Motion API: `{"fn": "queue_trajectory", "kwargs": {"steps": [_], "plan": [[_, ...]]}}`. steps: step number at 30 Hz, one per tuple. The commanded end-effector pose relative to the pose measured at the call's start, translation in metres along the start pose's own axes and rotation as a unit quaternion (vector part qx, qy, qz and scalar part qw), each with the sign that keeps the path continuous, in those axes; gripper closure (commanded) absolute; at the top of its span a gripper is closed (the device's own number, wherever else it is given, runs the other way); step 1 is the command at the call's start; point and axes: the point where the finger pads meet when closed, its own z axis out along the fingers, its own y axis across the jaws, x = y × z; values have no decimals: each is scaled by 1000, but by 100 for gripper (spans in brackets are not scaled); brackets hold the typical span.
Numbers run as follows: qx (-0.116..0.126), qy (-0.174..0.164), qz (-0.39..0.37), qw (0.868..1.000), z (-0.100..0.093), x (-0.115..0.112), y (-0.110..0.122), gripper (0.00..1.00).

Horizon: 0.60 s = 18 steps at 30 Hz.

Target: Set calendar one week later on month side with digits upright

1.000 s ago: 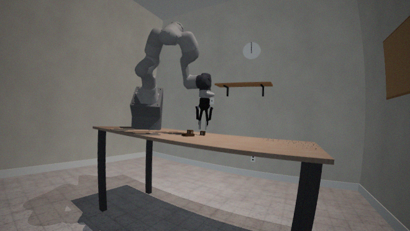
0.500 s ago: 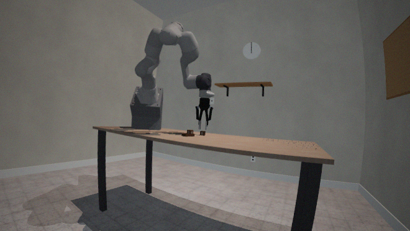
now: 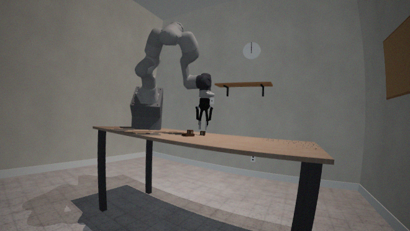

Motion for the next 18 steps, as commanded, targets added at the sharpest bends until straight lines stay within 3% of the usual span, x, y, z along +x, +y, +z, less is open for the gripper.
{"fn": "queue_trajectory", "kwargs": {"steps": [1, 18], "plan": [[-1, 0, 4, 1000, 4, 1, 0, 71], [-1, 0, 4, 1000, 28, 1, 0, 71]]}}
